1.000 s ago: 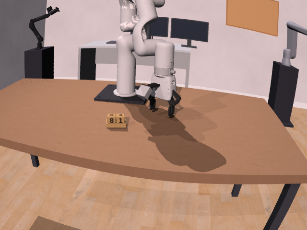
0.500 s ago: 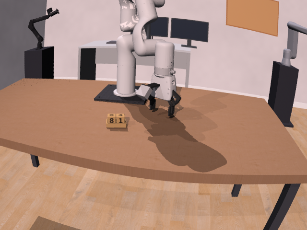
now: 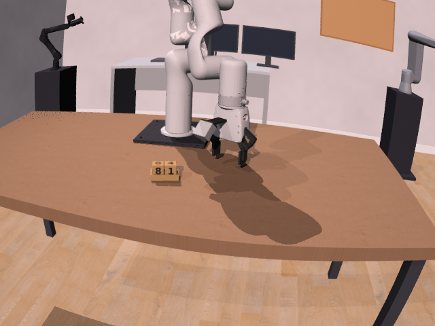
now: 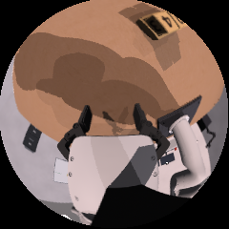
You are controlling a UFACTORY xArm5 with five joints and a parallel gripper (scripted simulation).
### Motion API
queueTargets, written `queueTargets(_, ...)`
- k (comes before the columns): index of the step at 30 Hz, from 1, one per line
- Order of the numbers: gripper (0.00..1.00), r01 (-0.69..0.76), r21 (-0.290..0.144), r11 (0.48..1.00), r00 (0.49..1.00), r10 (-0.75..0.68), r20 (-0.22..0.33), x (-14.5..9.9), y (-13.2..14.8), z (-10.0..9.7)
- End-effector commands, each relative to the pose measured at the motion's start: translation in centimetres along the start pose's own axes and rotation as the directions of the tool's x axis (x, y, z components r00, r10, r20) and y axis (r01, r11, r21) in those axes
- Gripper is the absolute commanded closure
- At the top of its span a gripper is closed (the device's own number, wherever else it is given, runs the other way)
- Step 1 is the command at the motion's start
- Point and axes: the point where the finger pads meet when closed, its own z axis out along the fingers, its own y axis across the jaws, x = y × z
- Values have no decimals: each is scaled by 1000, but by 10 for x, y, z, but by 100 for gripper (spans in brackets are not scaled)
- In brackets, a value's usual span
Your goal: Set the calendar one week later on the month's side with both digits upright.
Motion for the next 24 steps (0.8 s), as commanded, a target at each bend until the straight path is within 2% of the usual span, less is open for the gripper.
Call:
queueTargets(1, 0, 0, 3, 1000, 1000, 0, -1, 0, -1, -2)
queueTargets(8, 0, 0, 3, 1000, 1000, 0, -1, 0, -1, -23)
queueTargets(17, 0, -6, 3, 1000, 1000, 6, -1, 0, -1, -29)
queueTargets(21, 0, -83, 4, 997, 997, 83, -1, 8, -3, -29)
queueTargets(24, 0, -87, 4, 996, 996, 87, -1, 23, -8, -30)
